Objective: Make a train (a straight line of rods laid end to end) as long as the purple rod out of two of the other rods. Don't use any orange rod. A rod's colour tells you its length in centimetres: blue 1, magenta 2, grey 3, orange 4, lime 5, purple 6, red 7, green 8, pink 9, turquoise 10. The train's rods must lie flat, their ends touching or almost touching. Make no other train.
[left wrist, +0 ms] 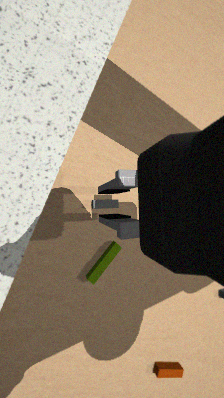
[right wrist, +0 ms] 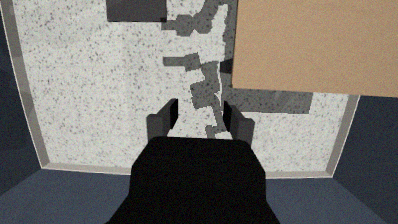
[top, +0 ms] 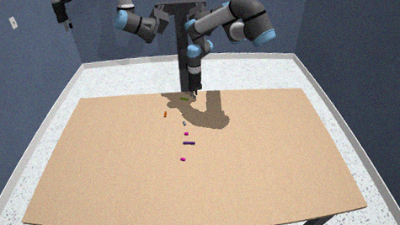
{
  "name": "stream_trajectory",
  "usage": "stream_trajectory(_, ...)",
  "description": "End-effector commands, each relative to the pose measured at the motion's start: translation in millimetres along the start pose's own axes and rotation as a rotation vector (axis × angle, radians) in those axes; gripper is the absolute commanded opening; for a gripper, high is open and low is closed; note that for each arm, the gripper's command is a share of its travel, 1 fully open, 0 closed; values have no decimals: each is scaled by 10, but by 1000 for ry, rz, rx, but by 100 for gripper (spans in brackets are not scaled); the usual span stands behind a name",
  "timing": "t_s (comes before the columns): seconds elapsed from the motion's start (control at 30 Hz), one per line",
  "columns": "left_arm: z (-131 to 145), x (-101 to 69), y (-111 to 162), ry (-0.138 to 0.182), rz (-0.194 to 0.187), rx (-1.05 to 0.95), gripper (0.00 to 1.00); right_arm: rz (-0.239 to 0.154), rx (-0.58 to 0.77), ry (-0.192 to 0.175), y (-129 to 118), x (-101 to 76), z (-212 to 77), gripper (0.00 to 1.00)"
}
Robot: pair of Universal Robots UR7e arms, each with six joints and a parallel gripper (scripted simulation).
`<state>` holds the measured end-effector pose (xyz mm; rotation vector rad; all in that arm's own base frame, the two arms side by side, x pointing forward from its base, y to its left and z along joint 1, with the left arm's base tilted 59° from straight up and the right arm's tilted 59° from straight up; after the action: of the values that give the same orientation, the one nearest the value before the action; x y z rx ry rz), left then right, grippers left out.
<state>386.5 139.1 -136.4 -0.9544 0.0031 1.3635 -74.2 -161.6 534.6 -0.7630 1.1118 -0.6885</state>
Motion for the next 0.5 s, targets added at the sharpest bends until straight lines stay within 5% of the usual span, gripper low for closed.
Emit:
stream_trajectory(0.0,-3,20,-2,1,-1,0,54,-1,0,0,-2,-5,0,100)
stream_trajectory(0.47,-3,120,-3,1,-1,0,54,-1,0,0,-2,-5,0,100)
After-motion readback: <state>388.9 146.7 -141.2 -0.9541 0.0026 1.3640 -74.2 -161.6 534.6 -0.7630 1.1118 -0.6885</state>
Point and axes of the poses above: on each arm, the point where the finger pads meet when closed, its own x axis out along the fingers, its own z axis across the jaws, y = z × x, the point moved 6 cm from there along -x, back along the fingers, and after that the axes turned 1 degree about -x, right-handed, at the moved point
